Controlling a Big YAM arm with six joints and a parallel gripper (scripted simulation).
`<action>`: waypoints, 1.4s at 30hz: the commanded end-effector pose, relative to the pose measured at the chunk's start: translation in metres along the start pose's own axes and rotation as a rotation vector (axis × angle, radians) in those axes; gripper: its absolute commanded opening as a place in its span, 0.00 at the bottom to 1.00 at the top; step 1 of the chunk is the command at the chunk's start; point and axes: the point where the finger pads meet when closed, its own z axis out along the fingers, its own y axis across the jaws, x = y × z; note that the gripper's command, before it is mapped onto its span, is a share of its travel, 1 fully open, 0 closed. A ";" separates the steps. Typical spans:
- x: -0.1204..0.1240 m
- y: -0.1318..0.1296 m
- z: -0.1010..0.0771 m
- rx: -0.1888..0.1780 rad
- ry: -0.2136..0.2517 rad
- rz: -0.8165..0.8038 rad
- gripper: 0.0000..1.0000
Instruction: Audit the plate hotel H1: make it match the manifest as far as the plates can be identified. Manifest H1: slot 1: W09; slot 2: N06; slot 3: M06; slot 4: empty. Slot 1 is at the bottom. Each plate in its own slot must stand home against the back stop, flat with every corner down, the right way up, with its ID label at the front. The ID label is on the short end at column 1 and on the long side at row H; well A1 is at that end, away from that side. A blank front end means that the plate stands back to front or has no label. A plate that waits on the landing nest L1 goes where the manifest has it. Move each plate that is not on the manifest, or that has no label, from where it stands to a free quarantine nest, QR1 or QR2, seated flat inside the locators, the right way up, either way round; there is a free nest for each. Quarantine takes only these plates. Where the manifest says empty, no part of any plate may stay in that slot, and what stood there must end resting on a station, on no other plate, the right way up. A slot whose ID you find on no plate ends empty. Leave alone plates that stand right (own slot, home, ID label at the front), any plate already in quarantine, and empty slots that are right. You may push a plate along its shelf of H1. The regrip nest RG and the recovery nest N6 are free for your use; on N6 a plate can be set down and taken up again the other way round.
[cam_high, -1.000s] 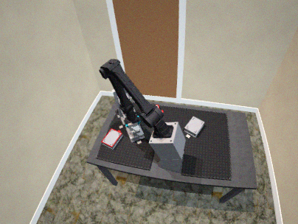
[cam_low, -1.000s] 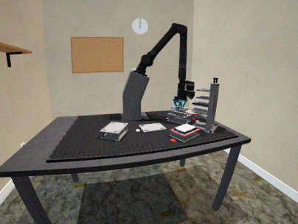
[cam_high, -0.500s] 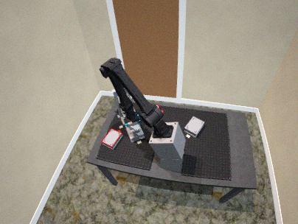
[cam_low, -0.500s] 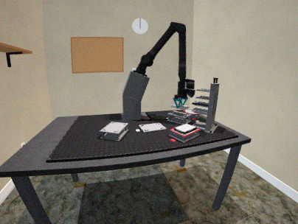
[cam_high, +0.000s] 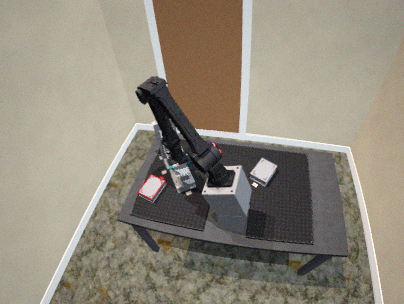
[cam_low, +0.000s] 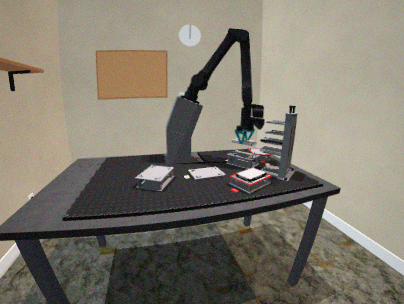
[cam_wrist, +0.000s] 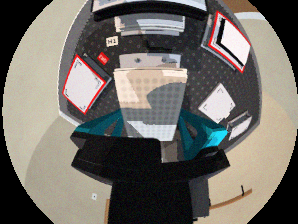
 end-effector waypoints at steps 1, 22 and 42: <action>-0.008 -0.001 -0.019 -0.005 -0.023 -0.001 0.86; -0.007 -0.001 -0.070 -0.005 -0.023 -0.003 0.86; -0.010 0.000 -0.115 -0.007 -0.032 -0.004 0.86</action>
